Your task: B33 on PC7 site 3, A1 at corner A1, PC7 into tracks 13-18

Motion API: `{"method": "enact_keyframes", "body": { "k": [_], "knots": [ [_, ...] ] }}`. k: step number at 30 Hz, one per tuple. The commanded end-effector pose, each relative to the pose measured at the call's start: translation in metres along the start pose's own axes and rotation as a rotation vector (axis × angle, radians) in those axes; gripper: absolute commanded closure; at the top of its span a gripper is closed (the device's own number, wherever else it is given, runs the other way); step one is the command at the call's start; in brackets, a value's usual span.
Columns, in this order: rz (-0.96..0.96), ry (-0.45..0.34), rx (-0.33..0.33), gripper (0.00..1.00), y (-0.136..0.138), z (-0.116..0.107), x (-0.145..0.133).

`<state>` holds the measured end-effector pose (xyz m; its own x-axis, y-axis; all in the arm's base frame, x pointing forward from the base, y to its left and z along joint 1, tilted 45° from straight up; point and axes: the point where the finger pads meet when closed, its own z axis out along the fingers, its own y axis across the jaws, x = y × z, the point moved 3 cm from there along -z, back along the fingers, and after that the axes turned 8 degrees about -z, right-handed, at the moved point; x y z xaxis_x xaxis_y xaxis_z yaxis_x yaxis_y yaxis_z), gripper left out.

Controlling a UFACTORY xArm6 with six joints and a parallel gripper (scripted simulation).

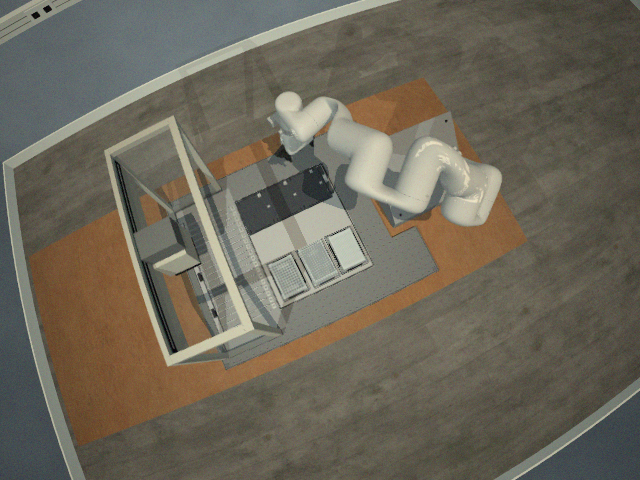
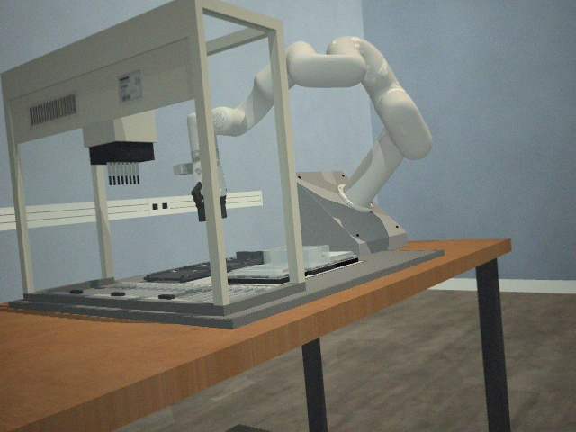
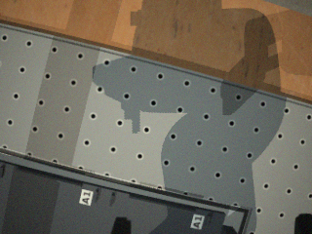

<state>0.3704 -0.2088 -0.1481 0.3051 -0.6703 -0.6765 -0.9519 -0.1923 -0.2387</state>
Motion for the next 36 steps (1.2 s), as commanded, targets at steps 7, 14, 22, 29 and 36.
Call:
{"method": "enact_keyframes", "body": {
  "k": [7,14,22,29,36],
  "knots": [
    [-0.168,0.013,0.001,0.0,-0.019,-0.009,-0.016],
    [-0.401,0.021,-0.004,0.0,-0.039,-0.014,-0.04],
    [-0.601,0.026,-0.008,0.0,-0.057,-0.017,-0.064],
    [-0.834,0.031,-0.013,0.0,-0.072,-0.019,-0.088],
    [-1.0,0.034,-0.017,0.0,-0.083,-0.02,-0.108]
  ]
}}
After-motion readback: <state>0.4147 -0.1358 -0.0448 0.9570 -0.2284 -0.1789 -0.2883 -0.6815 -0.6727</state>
